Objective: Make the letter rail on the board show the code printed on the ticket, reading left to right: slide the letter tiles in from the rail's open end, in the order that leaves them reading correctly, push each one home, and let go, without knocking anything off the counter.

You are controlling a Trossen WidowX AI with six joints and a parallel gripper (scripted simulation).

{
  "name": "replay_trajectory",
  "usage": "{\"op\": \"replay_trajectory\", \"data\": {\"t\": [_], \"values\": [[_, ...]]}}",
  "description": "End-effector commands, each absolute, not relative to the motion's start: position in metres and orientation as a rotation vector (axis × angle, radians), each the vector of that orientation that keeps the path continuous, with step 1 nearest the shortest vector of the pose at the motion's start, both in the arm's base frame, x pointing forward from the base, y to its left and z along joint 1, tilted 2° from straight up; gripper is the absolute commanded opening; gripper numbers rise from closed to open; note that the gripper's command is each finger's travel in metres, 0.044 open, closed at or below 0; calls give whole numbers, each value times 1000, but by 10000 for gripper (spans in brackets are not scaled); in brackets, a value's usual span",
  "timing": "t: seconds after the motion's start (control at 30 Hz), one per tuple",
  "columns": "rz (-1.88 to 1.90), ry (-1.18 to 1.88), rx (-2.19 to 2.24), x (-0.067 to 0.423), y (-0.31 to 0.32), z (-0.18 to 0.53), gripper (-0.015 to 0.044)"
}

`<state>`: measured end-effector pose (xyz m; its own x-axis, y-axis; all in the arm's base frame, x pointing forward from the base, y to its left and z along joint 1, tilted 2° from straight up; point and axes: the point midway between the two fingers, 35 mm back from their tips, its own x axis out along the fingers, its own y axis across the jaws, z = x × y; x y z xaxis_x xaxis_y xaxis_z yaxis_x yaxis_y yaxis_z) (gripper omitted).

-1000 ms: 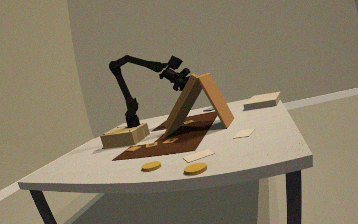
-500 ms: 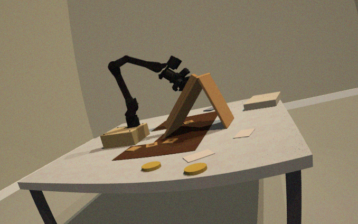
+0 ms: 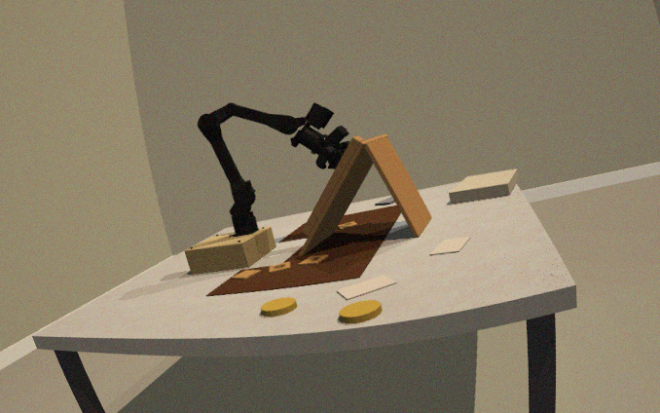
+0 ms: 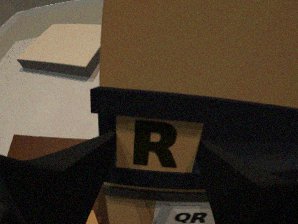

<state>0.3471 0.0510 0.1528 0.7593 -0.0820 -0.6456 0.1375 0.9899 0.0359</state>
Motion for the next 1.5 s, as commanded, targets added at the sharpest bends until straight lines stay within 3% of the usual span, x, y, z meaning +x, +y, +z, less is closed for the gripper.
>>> {"op": "replay_trajectory", "data": {"t": [0.0, 1.47], "values": [[-113, 704, 81, 346, 49, 150, 0], [-114, 704, 78, 343, 23, 151, 0]]}}
